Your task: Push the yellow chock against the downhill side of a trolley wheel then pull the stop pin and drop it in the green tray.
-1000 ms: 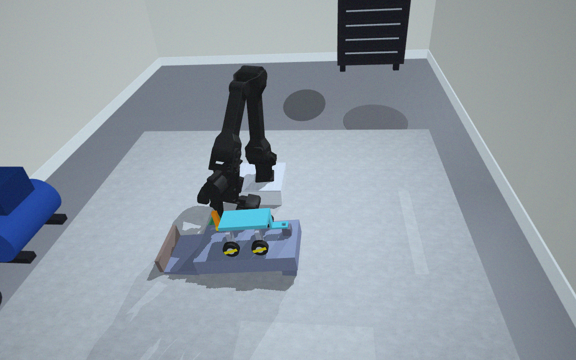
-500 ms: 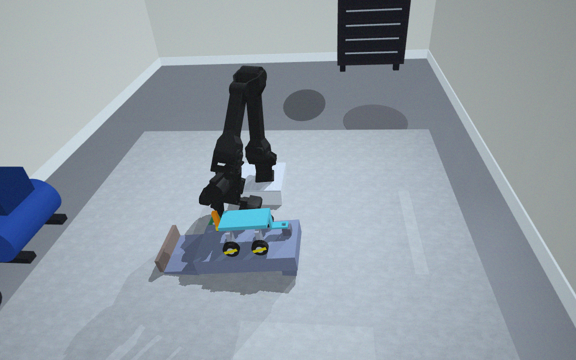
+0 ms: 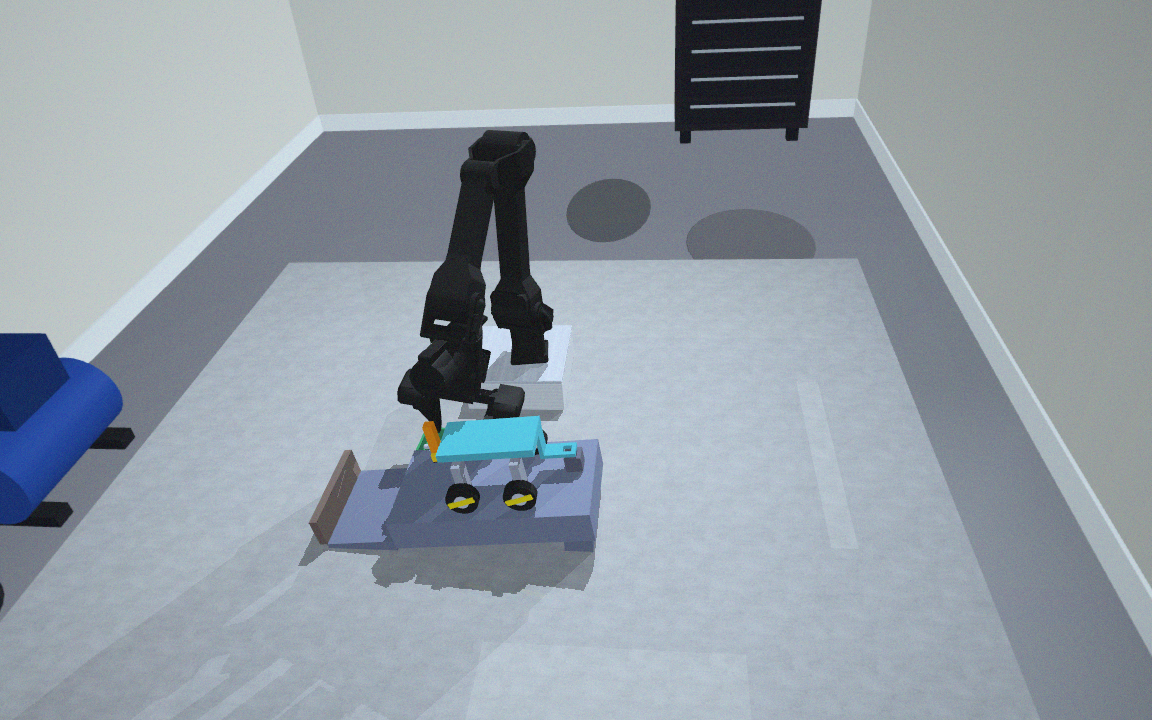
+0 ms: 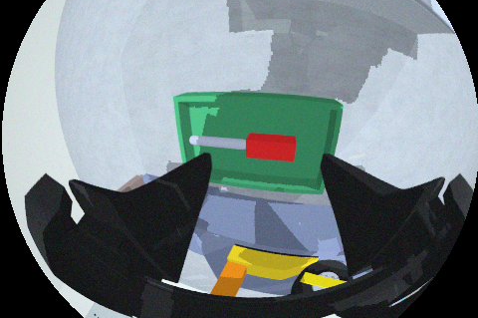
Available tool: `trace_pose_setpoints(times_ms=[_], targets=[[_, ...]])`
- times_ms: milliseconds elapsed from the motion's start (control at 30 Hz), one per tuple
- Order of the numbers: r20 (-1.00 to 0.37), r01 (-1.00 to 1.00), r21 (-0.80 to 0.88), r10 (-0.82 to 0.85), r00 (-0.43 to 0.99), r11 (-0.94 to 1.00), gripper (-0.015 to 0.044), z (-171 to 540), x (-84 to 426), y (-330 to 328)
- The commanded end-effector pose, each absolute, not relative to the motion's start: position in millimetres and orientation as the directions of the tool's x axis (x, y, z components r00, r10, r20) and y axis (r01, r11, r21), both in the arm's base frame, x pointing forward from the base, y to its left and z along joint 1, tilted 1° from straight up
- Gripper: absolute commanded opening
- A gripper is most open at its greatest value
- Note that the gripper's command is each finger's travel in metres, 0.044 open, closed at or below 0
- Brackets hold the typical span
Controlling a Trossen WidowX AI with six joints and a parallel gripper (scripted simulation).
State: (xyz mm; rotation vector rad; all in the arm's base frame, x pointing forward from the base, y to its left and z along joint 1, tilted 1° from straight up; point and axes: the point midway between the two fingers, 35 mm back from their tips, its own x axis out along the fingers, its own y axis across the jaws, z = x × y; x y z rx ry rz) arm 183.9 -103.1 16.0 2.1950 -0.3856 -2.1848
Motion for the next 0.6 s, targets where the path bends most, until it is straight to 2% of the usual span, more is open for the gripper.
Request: trace_pose_setpoints(times_ms=[0, 133, 567], targets=[[-0.98, -0.166, 0.194, -0.197, -0.003, -0.967, 0.034, 31, 184, -103], [-0.98, -0.166, 0.195, -0.197, -0.003, -0.967, 0.044, 42, 184, -103], [-0.98, -0.166, 0.195, -0.197, -0.003, -0.967, 0.044, 82, 183, -102]])
